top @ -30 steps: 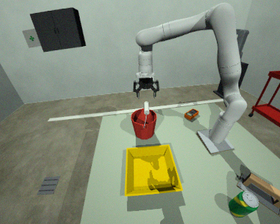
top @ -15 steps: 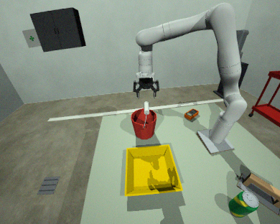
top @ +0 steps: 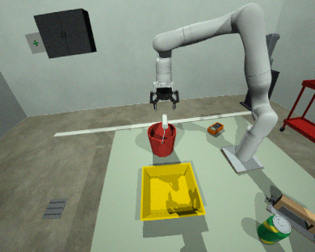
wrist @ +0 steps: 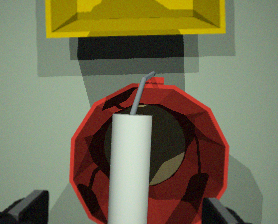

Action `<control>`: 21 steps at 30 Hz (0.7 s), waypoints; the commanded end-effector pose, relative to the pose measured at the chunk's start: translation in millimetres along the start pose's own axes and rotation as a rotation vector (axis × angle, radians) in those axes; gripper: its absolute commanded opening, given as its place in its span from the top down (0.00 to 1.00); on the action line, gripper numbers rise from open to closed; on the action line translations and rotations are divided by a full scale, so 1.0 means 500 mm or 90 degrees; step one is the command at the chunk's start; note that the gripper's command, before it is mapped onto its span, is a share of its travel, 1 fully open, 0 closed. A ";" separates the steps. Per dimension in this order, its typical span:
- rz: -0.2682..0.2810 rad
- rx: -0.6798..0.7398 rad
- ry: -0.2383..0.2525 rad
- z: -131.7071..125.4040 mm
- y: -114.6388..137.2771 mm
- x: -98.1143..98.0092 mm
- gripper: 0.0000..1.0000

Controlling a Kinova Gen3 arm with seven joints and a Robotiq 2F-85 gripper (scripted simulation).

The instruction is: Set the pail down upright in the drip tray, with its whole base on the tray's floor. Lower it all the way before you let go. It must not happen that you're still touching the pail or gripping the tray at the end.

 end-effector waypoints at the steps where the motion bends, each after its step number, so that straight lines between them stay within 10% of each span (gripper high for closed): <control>1: 0.000 0.000 -0.001 0.000 0.000 -0.001 0.00; 21: 0.000 -0.001 0.001 0.001 -0.001 0.047 0.00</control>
Point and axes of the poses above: the point where the finger pads meet when closed, its own x axis out along the fingers, its own z axis across the jaws, y = z × x, the point moved 8 cm from there along -x, back along the fingers, and after that the axes turned 8 degrees about x, right-handed, at the moved point
